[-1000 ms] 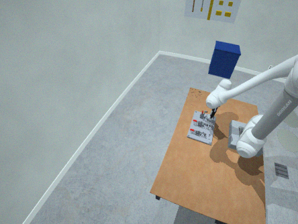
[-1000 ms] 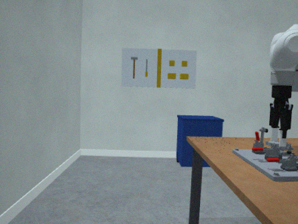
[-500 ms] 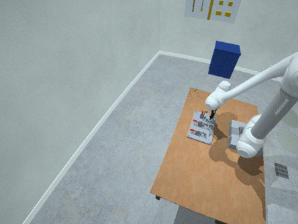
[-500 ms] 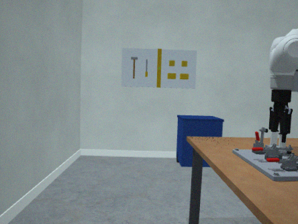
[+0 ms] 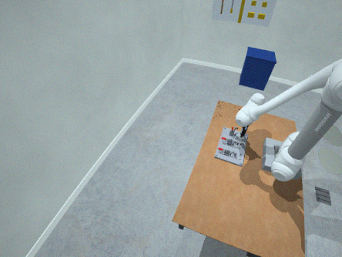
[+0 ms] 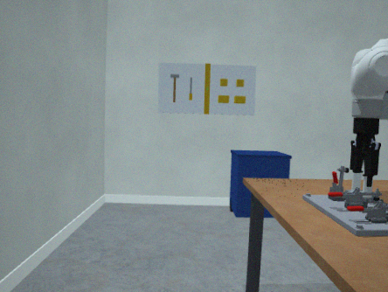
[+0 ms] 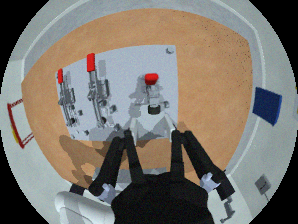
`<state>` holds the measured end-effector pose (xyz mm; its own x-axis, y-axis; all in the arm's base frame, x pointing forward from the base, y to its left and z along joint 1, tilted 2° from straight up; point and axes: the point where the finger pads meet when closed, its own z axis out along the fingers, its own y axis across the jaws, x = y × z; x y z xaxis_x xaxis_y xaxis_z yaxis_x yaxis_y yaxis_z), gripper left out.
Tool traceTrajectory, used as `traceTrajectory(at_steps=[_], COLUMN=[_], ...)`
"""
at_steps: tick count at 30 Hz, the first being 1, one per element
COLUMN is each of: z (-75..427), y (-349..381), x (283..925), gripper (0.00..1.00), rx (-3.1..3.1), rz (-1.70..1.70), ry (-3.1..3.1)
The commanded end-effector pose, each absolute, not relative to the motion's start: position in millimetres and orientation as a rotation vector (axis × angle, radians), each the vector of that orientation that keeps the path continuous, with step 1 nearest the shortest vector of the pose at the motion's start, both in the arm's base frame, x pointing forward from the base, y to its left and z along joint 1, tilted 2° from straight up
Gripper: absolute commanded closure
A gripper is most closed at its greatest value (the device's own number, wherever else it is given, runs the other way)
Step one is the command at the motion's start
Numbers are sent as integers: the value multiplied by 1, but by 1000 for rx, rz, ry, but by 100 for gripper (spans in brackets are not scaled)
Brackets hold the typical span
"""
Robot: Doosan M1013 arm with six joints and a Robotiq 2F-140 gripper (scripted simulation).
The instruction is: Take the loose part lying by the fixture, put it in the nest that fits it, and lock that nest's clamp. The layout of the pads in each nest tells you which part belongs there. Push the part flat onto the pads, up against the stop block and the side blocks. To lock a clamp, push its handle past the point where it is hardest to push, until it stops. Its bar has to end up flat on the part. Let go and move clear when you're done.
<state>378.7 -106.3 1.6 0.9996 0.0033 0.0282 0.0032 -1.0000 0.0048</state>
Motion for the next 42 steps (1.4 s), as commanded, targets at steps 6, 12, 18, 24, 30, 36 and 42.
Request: traceTrajectory(at_steps=[6,12,18,24,30,36,42], z=[2,2,2,2,0,-1,-3], y=[-106,-106,-106,-106,-107,-107,-108], x=[379,379,379,379,379,380,380], gripper=[90,90,90,90,90,90,90], rx=[3137,3137,3137,3137,3137,3137,3137], rz=[44,44,44,44,44,44,44], ry=[5,5,5,5,5,5,5])
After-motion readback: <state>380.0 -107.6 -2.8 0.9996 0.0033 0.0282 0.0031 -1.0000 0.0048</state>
